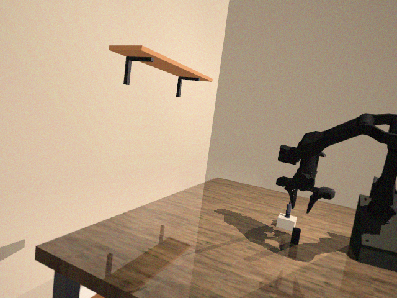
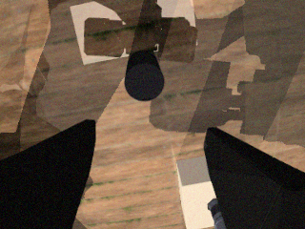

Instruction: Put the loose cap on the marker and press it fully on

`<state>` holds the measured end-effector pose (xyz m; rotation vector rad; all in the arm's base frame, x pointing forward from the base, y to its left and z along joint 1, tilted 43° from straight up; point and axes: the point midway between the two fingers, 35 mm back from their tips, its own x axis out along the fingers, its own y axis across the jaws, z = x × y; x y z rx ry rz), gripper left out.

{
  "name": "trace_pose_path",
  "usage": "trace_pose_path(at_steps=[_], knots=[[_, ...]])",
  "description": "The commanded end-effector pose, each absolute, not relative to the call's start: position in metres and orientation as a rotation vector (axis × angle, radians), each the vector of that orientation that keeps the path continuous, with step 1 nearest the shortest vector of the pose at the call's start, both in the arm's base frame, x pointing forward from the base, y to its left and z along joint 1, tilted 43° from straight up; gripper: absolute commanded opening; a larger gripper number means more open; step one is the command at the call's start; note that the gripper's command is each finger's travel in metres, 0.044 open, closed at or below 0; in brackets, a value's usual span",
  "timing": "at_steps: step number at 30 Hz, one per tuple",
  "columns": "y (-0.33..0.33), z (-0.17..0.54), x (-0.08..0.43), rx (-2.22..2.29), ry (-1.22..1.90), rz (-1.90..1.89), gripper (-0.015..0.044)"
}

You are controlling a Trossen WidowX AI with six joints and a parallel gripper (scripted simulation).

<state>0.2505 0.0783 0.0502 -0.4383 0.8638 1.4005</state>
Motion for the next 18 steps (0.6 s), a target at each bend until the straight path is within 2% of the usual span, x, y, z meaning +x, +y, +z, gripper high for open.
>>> trace_pose_path(at_steps=[1,4,18], knots=[[0.082,0.048,0.246,-0.443,0.851,1.418,0.0240],[0.102,0.027,0.248,-0.442,0.850,1.418,0.0240],[0.118,0.009,0.247,-0.442,0.849,1.419,0.0240]])
